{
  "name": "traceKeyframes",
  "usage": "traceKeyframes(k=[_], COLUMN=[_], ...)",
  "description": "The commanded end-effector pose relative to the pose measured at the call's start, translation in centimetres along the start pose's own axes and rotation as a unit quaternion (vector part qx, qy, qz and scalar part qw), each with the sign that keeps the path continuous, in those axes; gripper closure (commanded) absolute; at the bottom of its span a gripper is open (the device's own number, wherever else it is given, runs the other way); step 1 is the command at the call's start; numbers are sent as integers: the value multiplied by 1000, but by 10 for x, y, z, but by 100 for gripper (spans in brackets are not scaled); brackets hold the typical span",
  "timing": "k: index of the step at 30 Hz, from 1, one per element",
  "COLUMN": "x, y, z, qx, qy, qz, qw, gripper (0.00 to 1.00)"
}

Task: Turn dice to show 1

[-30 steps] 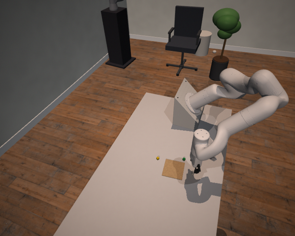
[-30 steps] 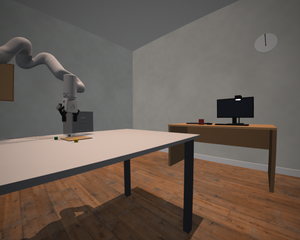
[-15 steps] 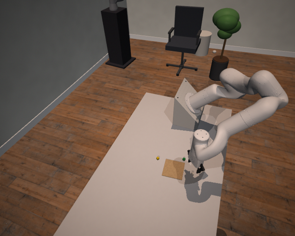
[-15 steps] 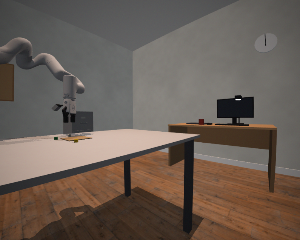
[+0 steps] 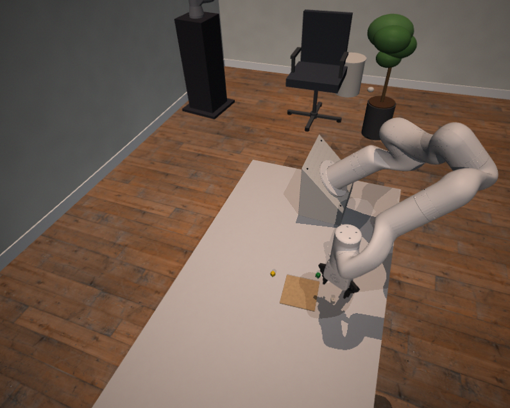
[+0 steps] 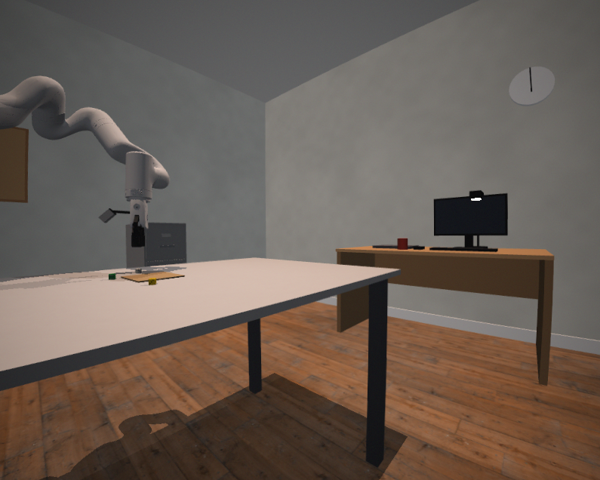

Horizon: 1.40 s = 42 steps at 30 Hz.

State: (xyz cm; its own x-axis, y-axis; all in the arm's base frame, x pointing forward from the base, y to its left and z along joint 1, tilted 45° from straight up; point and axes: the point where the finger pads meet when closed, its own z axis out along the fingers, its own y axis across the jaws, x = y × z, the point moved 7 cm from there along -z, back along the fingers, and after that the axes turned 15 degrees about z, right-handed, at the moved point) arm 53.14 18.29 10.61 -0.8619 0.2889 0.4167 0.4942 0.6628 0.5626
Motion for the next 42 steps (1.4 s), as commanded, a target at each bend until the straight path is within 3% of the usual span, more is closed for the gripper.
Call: traceKeyframes(k=[1,14,24,25,42], x=[1,2,2,2,2], y=[-1,-3,-3,-3,-3], z=[2,7,7,7,7], qx=[-7,-6,-6,-6,-6], qy=[-5,-6,-6,-6,-6], qz=[-87,-226,-245,-245,-245], qw=[996,974,969,969,969], gripper=[0,0,0,69,69])
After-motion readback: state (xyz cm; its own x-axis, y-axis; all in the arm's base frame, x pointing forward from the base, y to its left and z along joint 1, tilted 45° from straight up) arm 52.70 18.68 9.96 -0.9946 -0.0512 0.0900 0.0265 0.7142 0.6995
